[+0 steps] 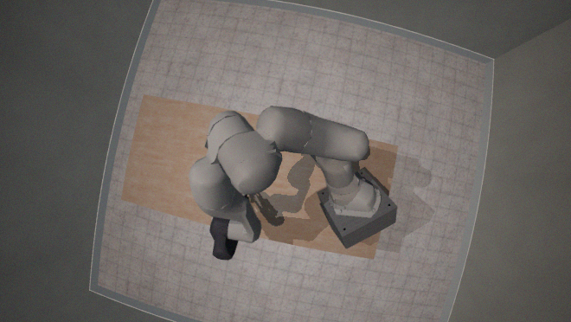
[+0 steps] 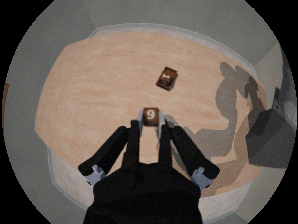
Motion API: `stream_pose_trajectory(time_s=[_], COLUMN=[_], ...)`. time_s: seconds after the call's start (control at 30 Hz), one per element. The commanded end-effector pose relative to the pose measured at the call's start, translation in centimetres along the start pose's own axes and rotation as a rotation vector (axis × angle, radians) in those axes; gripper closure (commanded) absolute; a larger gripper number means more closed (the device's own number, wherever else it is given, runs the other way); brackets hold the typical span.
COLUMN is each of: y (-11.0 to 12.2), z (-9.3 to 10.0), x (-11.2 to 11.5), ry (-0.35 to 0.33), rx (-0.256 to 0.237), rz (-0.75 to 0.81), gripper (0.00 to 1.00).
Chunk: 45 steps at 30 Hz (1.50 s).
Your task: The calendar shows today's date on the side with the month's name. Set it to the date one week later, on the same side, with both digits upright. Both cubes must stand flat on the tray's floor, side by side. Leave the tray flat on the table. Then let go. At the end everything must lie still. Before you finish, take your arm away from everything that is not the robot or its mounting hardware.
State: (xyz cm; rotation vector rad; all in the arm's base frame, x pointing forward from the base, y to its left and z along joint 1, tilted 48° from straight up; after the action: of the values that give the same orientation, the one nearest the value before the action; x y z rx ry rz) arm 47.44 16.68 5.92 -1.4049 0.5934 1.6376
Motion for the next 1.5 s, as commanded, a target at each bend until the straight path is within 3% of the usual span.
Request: stream_pose_trajectory(time_s=[0.0, 0.23, 0.5, 0.8, 1.07, 1.33, 1.47], y=[-0.5, -0.2, -0.2, 0.0, 0.1, 0.2, 0.2], z=[-0.2, -0.1, -0.3, -0.5, -0.7, -1.2, -1.3], x=[0.1, -0.4, -0.8, -1.5, -1.9, -2.4, -2.7], ry=[-0.064, -0.264, -0.284, -0.524, -0.543, -0.766, -0.785], rx=[-0.019, -0.051, -0.053, -0.093, -0.094, -0.130, -0.136], rz=[-0.010, -0.008, -0.008, -0.007, -0.005, -0.004, -0.006], gripper=[0.83, 0.83, 0.83, 0.83, 0.83, 0.83, 0.83])
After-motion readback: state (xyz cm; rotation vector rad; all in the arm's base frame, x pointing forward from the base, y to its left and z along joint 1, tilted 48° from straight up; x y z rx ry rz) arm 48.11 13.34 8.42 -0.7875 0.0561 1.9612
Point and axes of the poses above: the point where the finger pads meet when closed, its own z axis back along the fingers, its own y axis across the jaws, x = y × z, the point moved 2 cm from there along z, back along the fingers, and after that the axes turned 9 degrees about z, right-handed, at the moved point
